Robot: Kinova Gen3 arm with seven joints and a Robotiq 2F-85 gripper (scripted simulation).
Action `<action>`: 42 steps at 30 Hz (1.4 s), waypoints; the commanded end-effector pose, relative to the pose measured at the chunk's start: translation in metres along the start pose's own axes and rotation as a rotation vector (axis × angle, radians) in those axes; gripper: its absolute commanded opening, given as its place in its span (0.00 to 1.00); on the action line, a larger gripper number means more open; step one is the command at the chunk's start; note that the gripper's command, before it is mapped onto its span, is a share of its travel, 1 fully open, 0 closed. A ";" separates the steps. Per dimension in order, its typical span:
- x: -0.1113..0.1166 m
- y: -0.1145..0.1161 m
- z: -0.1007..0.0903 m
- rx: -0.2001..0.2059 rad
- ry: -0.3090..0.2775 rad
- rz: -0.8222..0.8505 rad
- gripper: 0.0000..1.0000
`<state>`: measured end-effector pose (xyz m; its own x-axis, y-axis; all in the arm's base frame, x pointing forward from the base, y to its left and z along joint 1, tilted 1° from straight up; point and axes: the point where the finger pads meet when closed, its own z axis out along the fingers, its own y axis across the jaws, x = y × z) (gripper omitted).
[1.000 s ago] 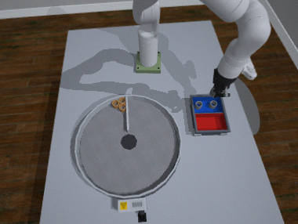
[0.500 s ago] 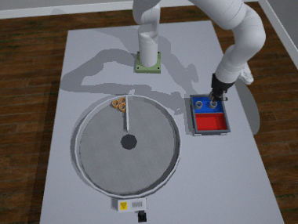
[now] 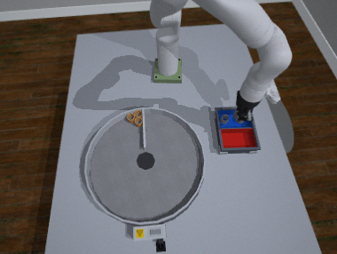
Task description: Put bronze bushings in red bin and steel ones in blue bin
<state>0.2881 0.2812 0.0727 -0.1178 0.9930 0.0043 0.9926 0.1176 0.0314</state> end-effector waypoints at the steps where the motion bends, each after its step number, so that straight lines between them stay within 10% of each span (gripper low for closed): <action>1: 0.001 -0.006 0.018 0.015 -0.005 -0.008 0.00; 42: 0.000 -0.006 0.036 0.015 -0.005 -0.008 0.00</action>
<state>0.2839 0.2806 0.0377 -0.1235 0.9923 -0.0009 0.9922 0.1235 0.0182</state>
